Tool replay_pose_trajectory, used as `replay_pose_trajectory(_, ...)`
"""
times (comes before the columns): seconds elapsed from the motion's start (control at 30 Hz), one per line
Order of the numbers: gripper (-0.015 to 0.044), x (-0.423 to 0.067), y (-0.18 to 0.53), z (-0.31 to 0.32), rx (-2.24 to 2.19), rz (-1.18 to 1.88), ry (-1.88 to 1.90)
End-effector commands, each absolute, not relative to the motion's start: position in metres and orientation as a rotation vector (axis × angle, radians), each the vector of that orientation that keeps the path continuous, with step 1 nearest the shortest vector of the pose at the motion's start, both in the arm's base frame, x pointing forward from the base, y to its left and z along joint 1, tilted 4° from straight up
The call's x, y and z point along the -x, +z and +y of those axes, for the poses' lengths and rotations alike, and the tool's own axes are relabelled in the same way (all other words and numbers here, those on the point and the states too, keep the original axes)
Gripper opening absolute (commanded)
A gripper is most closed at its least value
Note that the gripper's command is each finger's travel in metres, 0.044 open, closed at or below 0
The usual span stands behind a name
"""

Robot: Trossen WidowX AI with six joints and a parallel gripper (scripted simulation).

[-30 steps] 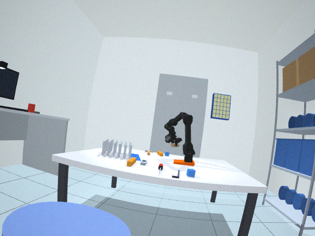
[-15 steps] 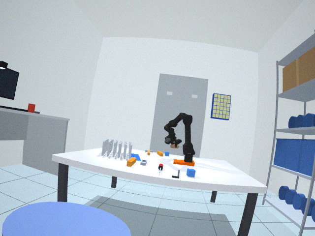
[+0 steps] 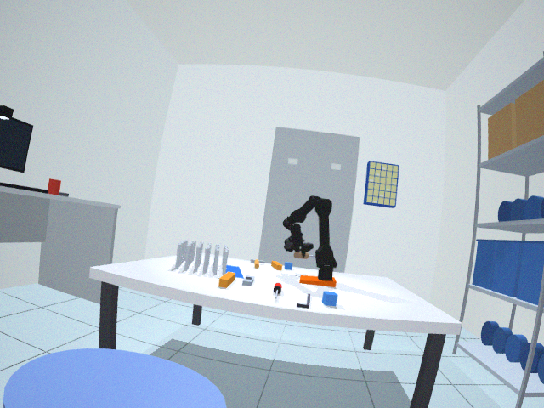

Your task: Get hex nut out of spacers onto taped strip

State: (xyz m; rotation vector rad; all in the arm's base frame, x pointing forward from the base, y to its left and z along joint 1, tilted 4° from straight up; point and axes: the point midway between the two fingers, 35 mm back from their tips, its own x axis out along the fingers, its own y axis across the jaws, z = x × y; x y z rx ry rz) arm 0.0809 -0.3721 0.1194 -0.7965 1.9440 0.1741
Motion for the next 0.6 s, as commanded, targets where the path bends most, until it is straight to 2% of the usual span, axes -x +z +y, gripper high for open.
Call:
replay_pose_trajectory(0.0, 0.0000, -0.080, 0.116, -0.372, 0.793, 1.953, 0.169)
replay_pose_trajectory(0.57, 0.0000, -0.081, 0.101, -0.372, 0.793, 1.953, 0.169)
